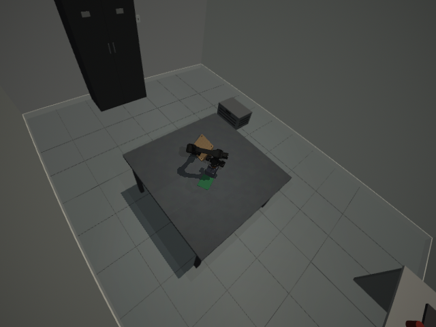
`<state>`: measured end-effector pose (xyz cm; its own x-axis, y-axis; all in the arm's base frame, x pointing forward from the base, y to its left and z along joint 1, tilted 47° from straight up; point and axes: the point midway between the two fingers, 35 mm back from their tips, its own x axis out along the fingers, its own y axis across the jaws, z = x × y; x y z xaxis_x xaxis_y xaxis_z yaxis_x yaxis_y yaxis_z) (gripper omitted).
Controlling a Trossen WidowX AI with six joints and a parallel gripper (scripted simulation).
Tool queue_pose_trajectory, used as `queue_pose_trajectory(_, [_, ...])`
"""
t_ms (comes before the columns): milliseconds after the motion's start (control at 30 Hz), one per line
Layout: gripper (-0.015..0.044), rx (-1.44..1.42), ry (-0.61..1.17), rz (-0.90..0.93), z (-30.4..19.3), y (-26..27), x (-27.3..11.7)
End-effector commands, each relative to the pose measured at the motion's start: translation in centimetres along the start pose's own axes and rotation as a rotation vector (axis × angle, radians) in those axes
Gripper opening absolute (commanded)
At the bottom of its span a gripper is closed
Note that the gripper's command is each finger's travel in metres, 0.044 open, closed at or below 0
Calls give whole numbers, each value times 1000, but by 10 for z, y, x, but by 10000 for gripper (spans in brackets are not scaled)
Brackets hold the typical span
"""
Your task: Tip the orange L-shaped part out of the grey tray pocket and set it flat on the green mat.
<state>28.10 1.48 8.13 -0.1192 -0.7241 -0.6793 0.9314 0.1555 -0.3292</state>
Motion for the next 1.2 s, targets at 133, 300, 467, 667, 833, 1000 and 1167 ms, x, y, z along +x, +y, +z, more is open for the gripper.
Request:
queue_pose_trajectory(133, [0,5,10,5,-1,1,-16])
queue_pose_trajectory(300, [0,5,10,5,-1,1,-24])
queue_pose_trajectory(467, [0,3,11,13,-1,1,-32])
queue_pose_trajectory(667, [0,2,15,36,-1,0,-41])
queue_pose_trajectory(833, [0,1,20,58,-1,-1,-49])
queue_pose_trajectory(1000, [0,-8,11,45,5,-2,-43])
queue_pose_trajectory(1167, [0,-11,10,61,29,-6,-42])
